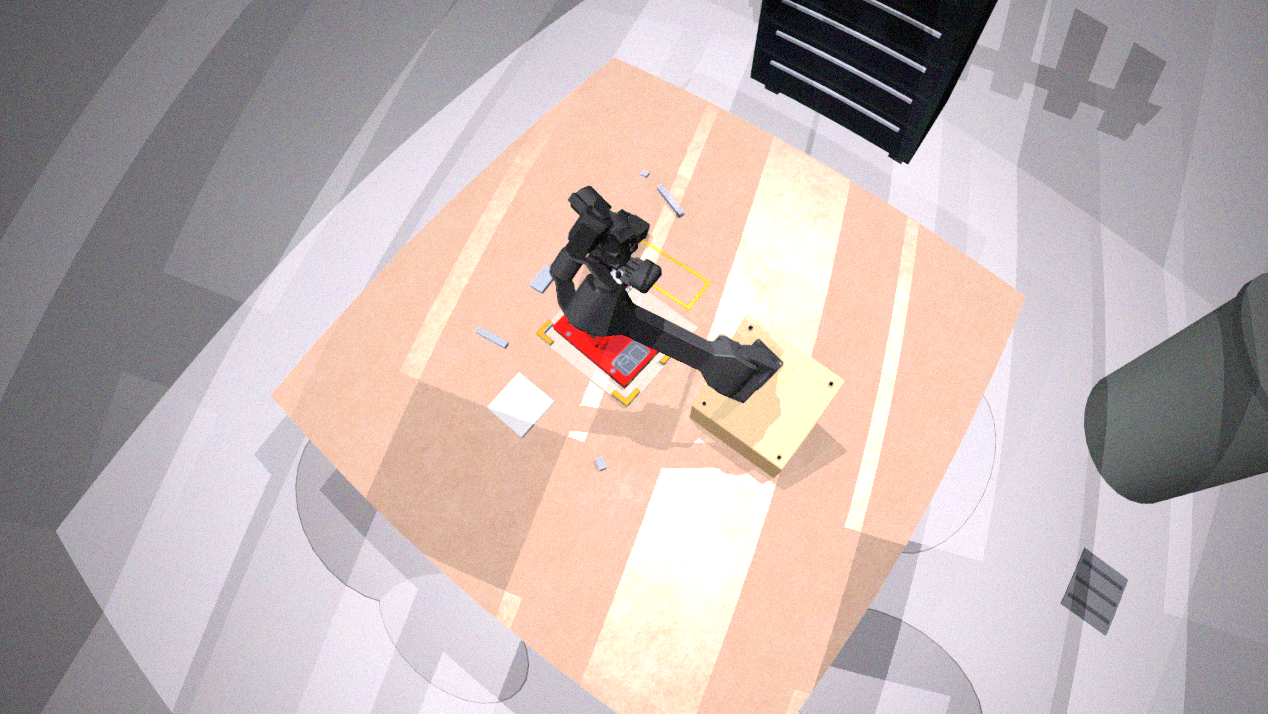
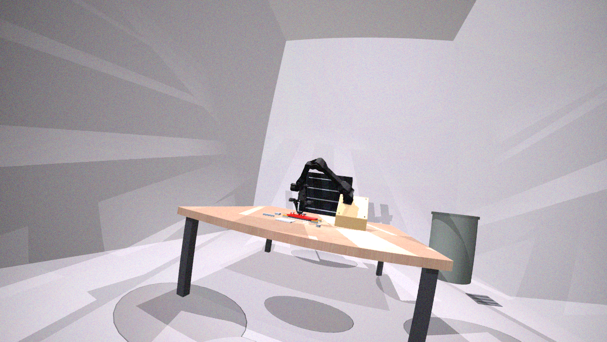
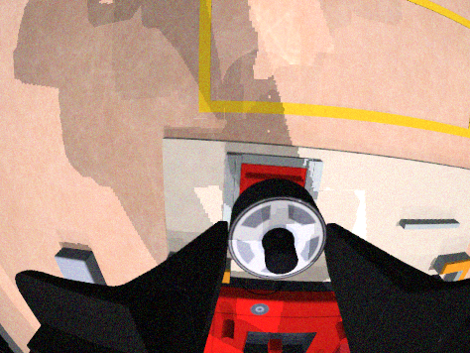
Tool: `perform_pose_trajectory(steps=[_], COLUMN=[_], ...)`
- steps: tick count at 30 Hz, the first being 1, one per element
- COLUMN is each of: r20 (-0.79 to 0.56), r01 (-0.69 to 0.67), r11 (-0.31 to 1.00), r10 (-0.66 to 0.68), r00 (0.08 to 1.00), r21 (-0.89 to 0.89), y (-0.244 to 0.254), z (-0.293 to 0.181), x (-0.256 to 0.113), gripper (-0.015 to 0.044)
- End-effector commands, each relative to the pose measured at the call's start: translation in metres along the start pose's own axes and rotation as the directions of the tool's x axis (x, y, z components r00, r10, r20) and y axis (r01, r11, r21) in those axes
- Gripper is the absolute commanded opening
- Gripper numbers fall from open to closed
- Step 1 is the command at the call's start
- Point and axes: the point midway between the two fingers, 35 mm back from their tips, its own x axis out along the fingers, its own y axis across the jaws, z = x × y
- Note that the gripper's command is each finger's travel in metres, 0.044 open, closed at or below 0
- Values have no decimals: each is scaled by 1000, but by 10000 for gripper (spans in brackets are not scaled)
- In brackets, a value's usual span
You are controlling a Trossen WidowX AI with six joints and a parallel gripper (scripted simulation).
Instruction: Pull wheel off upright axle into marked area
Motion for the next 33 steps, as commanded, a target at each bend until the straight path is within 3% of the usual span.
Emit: perform_pose_trajectory(steps=[1, 4, 10, 33], r20=[0, 0, 0, 0], r01=[1, 1, 0, -2], r11=[1000, 1000, 1000, 1000], r10=[-1, -1, 0, 2], r00=[1000, 1000, 1000, 1000], r21=[-3, -3, -3, -1], y=[0, 0, 0, 0], z=[0, 0, 0, 0], x=[0, 0, -1, -9], gripper=[162, 142, 0, 0])
